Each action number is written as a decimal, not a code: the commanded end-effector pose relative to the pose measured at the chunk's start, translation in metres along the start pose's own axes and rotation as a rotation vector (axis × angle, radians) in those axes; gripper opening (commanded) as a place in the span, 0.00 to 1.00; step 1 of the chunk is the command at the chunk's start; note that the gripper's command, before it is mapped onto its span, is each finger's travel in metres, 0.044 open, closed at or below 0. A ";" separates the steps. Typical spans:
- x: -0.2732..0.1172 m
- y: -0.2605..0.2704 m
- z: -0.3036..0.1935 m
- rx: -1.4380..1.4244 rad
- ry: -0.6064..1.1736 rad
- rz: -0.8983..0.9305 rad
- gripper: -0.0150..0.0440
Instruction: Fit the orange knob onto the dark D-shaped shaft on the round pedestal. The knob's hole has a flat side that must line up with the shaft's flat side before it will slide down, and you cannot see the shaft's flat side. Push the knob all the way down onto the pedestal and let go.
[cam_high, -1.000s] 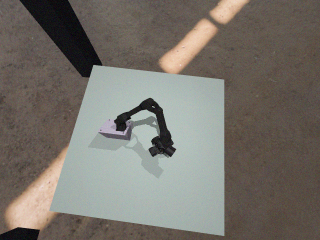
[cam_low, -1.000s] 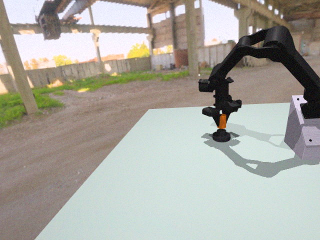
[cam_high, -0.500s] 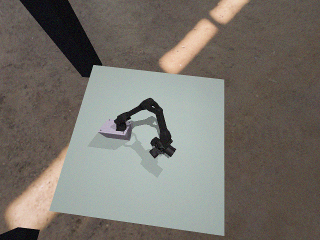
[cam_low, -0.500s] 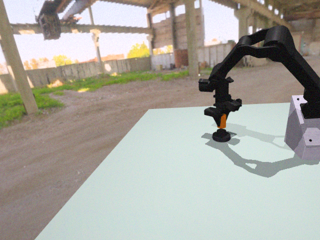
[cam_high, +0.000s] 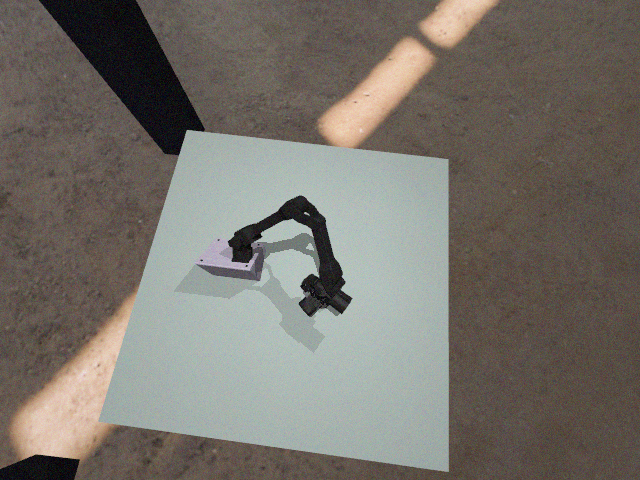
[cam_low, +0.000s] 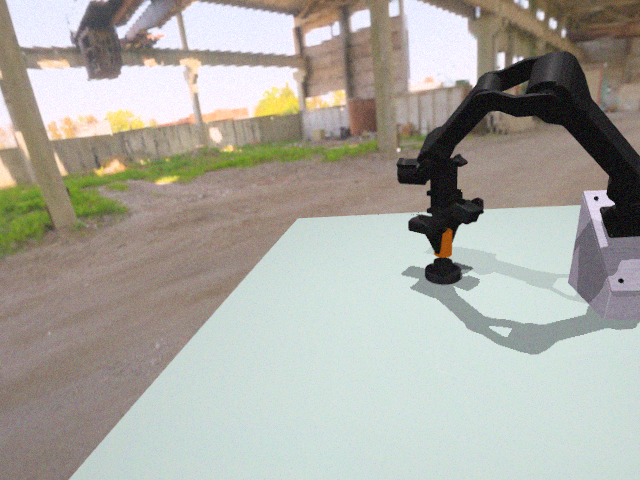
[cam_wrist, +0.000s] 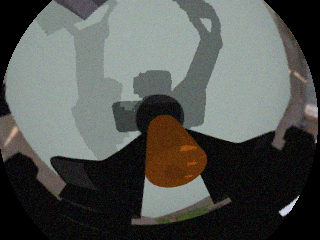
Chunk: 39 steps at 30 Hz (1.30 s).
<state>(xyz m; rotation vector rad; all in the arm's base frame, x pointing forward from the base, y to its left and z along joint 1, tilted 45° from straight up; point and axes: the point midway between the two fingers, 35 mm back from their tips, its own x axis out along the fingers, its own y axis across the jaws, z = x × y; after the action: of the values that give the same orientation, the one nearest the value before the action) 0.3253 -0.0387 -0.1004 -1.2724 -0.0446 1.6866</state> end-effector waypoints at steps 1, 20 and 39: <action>0.001 0.000 0.000 -0.007 -0.001 -0.004 0.25; -0.004 -0.001 -0.001 0.046 -0.001 -0.004 0.25; 0.000 0.000 0.000 1.218 -0.003 -0.003 0.25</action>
<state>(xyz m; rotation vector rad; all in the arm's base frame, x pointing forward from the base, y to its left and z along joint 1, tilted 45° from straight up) 0.3250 -0.0392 -0.0998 -0.5169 0.6970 1.3949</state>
